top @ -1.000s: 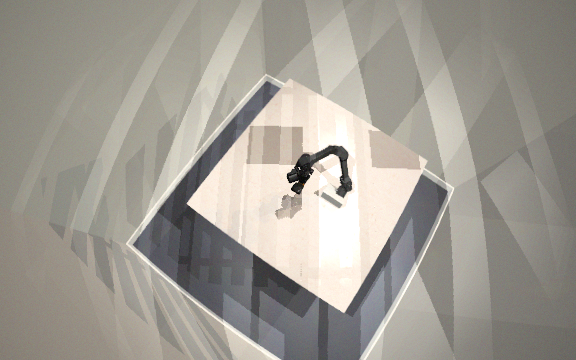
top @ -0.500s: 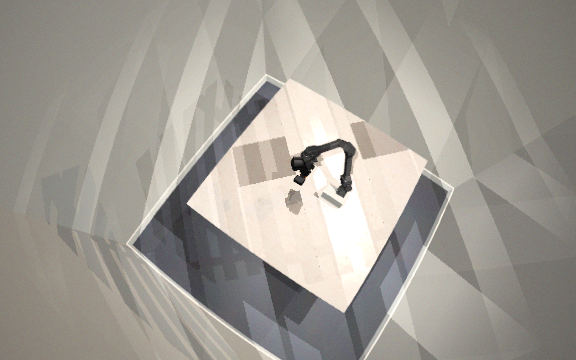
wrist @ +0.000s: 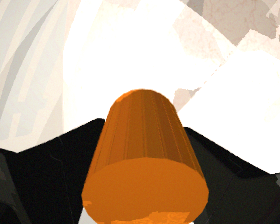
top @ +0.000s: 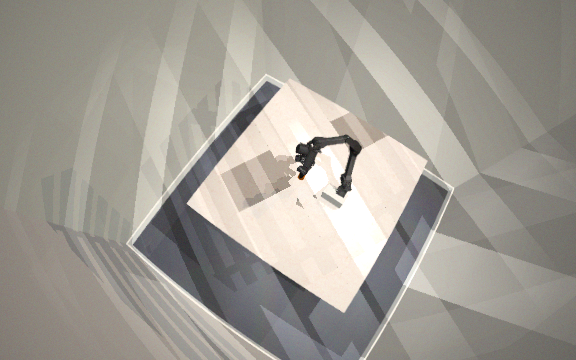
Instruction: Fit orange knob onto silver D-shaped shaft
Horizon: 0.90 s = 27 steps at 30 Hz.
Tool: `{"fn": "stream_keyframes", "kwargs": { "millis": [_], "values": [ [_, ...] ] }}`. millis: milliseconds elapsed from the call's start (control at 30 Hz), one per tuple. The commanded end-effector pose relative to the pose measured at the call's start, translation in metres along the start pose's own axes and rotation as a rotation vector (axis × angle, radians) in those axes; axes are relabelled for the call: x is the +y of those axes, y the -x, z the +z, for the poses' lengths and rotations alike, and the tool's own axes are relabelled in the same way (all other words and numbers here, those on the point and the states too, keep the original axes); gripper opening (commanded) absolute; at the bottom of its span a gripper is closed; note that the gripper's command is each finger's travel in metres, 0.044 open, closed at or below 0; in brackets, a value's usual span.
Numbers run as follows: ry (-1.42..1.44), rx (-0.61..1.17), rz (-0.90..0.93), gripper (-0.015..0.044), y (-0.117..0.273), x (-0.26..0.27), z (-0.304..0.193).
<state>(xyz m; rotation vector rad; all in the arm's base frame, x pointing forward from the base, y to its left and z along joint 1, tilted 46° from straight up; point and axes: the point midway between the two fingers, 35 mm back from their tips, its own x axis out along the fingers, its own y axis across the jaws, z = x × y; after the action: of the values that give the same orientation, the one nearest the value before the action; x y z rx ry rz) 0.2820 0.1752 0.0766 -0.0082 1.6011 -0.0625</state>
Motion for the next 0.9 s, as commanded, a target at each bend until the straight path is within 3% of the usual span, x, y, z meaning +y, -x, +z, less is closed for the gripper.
{"fn": "stream_keyframes", "kwargs": {
  "millis": [0, 200, 867],
  "values": [
    [0.009, 0.0, 0.087, 0.0, 0.009, 0.003, 0.001],
    [0.01, 0.0, 0.209, 0.0, 0.022, 0.006, 0.004],
    [0.0, 0.002, 0.249, 0.0, 0.02, 0.002, 0.005]
  ]
}}
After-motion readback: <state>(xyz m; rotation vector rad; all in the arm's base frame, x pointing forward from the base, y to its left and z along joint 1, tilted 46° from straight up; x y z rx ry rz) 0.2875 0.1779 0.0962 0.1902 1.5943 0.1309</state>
